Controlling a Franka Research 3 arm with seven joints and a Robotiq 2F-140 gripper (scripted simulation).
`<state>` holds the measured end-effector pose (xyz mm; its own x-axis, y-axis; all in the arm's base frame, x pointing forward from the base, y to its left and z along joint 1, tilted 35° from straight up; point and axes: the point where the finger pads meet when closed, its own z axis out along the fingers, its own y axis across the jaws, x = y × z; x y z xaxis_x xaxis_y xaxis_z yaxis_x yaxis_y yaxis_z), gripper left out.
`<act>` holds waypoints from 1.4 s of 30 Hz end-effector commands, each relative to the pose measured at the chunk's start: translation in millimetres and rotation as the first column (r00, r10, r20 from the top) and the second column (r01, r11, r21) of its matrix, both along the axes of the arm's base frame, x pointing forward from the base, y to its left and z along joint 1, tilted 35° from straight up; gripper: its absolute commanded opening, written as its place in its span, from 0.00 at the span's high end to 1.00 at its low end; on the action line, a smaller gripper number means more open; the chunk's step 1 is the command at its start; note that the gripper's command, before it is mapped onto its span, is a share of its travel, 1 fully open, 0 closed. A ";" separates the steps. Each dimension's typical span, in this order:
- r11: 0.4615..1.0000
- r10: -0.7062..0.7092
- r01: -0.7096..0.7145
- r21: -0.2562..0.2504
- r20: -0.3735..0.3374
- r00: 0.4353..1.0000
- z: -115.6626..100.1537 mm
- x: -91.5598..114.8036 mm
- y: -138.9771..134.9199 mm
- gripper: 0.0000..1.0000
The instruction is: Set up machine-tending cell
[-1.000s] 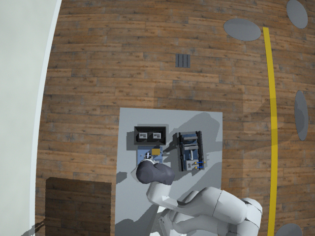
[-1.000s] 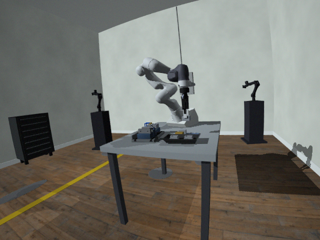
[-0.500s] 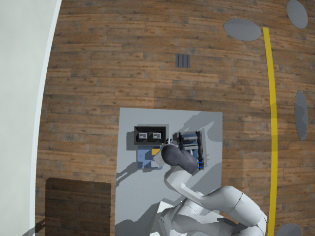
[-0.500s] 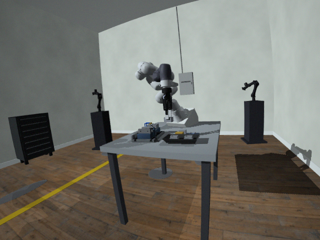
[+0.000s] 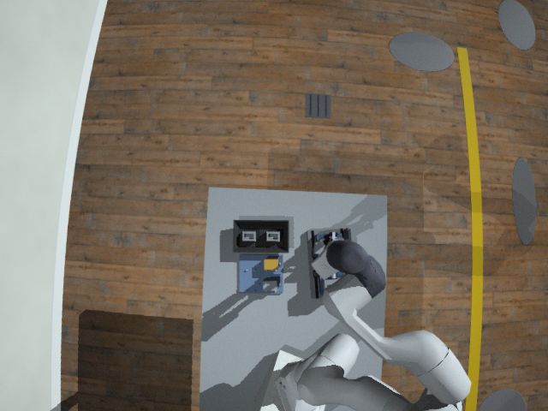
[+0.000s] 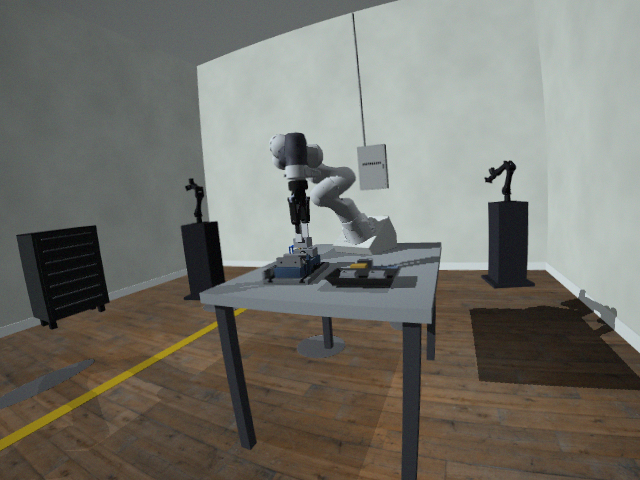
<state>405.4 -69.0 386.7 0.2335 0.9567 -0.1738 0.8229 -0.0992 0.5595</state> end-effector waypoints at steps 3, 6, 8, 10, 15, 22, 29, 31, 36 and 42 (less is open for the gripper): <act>0.987 0.130 -0.135 -0.081 -0.065 0.989 7.2 -8.2 -53.0 1.00; 0.987 0.132 -0.137 -0.081 -0.066 0.989 7.4 -9.1 -57.6 1.00; 0.987 0.132 -0.137 -0.081 -0.066 0.989 7.4 -9.3 -58.5 1.00; 0.987 0.132 -0.137 -0.081 -0.066 0.989 7.4 -9.3 -58.5 1.00; 0.987 0.132 -0.137 -0.081 -0.066 0.989 7.4 -9.3 -58.5 1.00; 0.987 0.132 -0.137 -0.081 -0.066 0.989 7.4 -9.3 -58.5 1.00; 0.987 0.132 -0.137 -0.081 -0.066 0.989 7.4 -9.3 -58.5 1.00; 0.987 0.132 -0.137 -0.081 -0.066 0.989 7.4 -9.3 -58.5 1.00; 0.987 0.132 -0.137 -0.081 -0.066 0.989 7.4 -9.3 -58.5 1.00; 0.987 0.132 -0.137 -0.081 -0.066 0.989 7.4 -9.3 -58.5 1.00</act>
<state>395.4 -126.0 391.5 0.0949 0.9608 -0.2606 0.8599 0.0528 0.5077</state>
